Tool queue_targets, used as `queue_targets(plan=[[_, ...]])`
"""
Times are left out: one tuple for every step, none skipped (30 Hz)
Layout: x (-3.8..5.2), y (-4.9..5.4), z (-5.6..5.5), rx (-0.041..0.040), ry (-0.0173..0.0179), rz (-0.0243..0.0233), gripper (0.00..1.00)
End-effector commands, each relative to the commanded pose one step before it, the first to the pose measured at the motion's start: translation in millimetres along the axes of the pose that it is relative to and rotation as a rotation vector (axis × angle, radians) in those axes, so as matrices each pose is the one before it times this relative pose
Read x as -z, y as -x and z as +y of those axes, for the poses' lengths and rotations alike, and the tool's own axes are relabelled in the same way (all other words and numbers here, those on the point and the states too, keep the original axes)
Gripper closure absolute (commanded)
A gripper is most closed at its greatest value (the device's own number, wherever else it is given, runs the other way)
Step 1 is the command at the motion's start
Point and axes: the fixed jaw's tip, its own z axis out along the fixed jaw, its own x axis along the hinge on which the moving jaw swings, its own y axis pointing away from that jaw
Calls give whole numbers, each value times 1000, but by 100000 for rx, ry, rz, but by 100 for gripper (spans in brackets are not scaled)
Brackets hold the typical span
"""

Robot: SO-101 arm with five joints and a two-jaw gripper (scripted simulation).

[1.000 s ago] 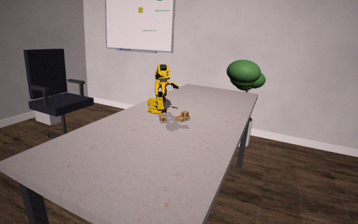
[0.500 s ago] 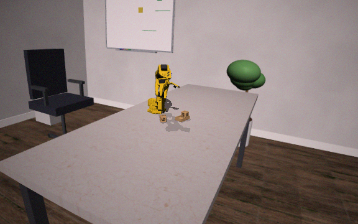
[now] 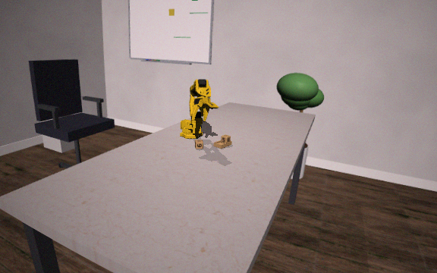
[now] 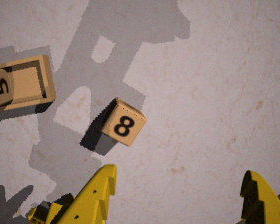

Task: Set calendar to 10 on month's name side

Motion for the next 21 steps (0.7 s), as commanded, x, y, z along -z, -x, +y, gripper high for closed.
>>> queue_targets(plan=[[5119, 7227, -925, -8869, -246, -1764, 65], [-605, 810, 278, -3489, 302, 558, 65], [-602, 774, 295, -3391, 271, 553, 65], [-586, 740, 297, -3282, 243, 547, 65], [-577, 699, 307, -3165, 216, 535, 65], [-556, 670, 317, -3040, 186, 519, 65], [-541, 626, 309, -2908, 164, 504, 65], [-521, 592, 312, -2770, 137, 485, 65], [-501, 555, 305, -2629, 118, 461, 65], [-475, 511, 300, -2478, 100, 440, 65], [-450, 475, 289, -2324, 80, 415, 65], [-425, 435, 273, -2170, 67, 389, 65], [-395, 398, 263, -2010, 50, 361, 65], [-371, 363, 250, -1850, 43, 333, 65], [-335, 325, 228, -1687, 30, 306, 65], [0, 0, 0, 0, 0, 0, 65], [0, 0, 0, 0, 0, 0, 65], [-310, 291, 209, -1529, 24, 276, 65], [-278, 261, 190, -1367, 16, 247, 65], [-247, 225, 174, -1210, 9, 222, 65], [-215, 195, 151, -1059, 9, 190, 65]])
